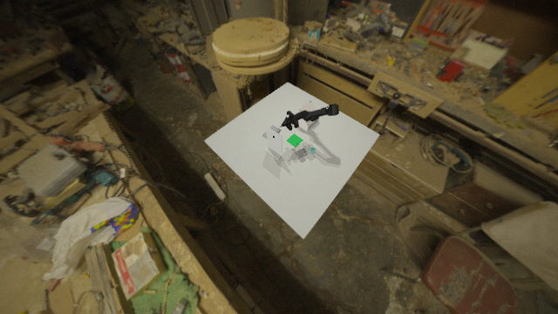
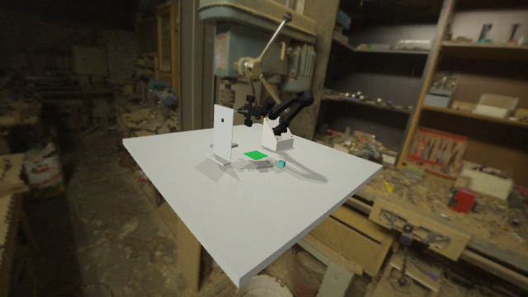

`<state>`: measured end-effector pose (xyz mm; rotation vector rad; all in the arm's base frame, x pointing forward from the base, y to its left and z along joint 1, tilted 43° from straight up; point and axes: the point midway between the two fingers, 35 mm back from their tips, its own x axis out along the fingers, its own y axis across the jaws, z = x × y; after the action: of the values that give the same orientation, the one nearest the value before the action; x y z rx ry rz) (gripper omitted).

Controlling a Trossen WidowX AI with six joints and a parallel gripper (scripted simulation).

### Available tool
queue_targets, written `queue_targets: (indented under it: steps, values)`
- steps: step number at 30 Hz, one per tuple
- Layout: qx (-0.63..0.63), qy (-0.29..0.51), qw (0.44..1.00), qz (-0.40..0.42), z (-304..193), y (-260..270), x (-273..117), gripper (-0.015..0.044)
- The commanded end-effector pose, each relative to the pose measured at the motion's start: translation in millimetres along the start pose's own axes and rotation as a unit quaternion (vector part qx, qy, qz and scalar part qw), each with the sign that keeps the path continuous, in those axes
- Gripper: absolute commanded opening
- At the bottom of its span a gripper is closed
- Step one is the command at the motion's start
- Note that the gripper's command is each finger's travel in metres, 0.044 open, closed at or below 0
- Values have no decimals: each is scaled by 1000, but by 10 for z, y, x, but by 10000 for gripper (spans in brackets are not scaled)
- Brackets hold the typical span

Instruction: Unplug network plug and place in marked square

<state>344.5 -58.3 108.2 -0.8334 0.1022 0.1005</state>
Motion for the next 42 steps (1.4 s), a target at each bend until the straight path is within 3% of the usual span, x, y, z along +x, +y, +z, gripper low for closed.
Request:
queue_targets:
  steps: [1,6,20,42]
  values:
    - [-2,-1,1000,0,-4,-65,-35,0]
    - [-6,0,1000,8,-9,-60,-54,0]
    - [-61,-11,983,173,-35,625,-224,0]
    - [-94,-102,911,389,127,1511,-874,0]
